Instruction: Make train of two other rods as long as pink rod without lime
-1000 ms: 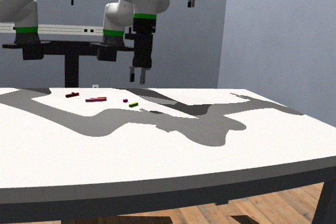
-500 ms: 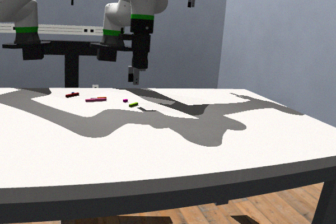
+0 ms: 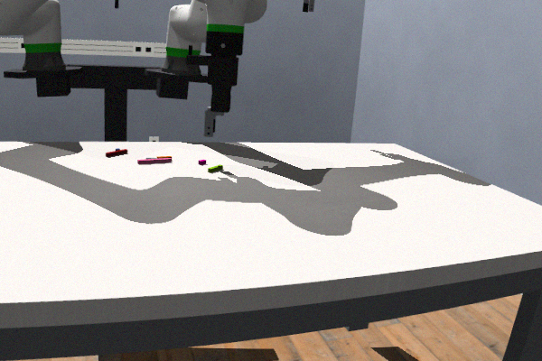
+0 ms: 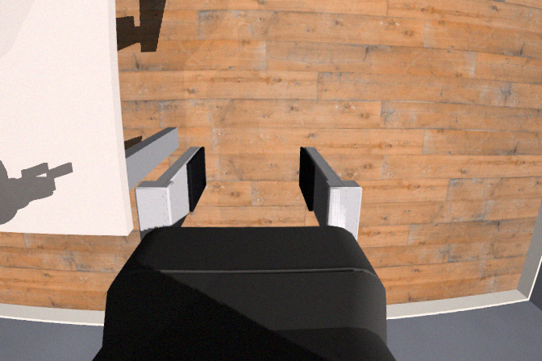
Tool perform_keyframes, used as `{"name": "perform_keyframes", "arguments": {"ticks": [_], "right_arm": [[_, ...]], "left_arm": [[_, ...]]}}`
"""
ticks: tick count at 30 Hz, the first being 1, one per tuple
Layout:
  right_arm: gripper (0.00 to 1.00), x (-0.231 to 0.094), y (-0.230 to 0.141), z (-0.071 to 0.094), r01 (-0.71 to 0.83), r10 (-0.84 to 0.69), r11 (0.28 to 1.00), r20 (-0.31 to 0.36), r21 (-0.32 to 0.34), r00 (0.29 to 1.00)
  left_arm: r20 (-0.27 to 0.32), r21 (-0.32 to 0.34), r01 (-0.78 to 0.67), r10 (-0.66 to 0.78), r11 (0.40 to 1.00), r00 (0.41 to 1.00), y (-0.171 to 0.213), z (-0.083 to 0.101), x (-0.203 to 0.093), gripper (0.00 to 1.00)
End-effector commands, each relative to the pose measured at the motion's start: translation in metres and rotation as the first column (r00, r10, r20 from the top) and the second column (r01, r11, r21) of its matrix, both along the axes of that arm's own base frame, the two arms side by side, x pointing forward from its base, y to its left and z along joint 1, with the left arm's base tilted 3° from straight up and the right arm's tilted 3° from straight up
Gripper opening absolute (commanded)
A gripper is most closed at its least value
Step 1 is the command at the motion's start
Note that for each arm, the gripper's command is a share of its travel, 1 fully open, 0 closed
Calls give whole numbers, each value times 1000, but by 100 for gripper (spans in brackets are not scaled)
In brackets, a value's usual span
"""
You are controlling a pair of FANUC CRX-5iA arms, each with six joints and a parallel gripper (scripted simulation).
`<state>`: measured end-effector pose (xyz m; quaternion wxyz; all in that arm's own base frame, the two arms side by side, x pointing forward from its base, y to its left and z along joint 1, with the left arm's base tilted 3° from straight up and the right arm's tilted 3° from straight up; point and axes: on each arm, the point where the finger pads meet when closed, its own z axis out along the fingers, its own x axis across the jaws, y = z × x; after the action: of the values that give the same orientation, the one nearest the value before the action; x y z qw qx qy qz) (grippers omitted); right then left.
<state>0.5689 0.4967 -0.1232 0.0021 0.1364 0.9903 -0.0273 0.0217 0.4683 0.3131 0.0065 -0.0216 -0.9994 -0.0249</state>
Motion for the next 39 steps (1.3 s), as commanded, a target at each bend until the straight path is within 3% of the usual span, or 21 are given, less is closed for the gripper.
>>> {"name": "perform_keyframes", "arguments": {"ticks": [1, 7, 14, 17, 19, 20, 24, 34, 36, 37, 39], "right_arm": [[100, -3, -2, 1, 132, -132, 991, 19, 1, 991], [100, -9, -4, -1, 341, -341, 940, 30, 6, 940], [100, -15, -6, -2, 552, -552, 834, 41, 14, 833], [100, -17, -6, -3, 634, -634, 773, 45, 18, 772], [100, -17, -6, -3, 634, -634, 773, 45, 18, 772], [100, -19, -7, -4, 707, -707, 707, 48, 22, 705], [100, -21, -7, -5, 784, -784, 620, 52, 27, 618], [100, -25, -7, -7, 945, -945, 325, 58, 45, 322], [100, -25, -7, -7, 945, -945, 325, 58, 45, 322], [100, -26, -8, -8, 971, -972, 232, 59, 50, 229], [100, -27, -8, -8, 982, -982, 180, 59, 53, 177]], "left_arm": [[0, 2, 0, 0, 1000, 1000, 0, 1, 0, 100], [0, 2, 0, 0, 1000, 1000, 0, 1, 0, 100], [0, 2, 0, 0, 1000, 1000, 0, 1, 0, 100], [0, 2, 0, 0, 1000, 1000, 0, 1, 0, 100], [0, 2, 0, 0, 1000, 1000, 0, 1, 0, 100], [0, 2, 0, 0, 1000, 1000, 0, 1, 0, 100], [0, 2, 0, 0, 1000, 1000, 0, 1, 0, 100], [0, 2, 0, 0, 1000, 1000, 0, 1, 0, 100], [0, 2, 0, 0, 1000, 1000, 0, 1, 0, 100], [0, 2, 0, 0, 1000, 1000, 0, 1, 0, 100], [0, 2, 0, 0, 1000, 1000, 0, 1, 0, 100]]}}
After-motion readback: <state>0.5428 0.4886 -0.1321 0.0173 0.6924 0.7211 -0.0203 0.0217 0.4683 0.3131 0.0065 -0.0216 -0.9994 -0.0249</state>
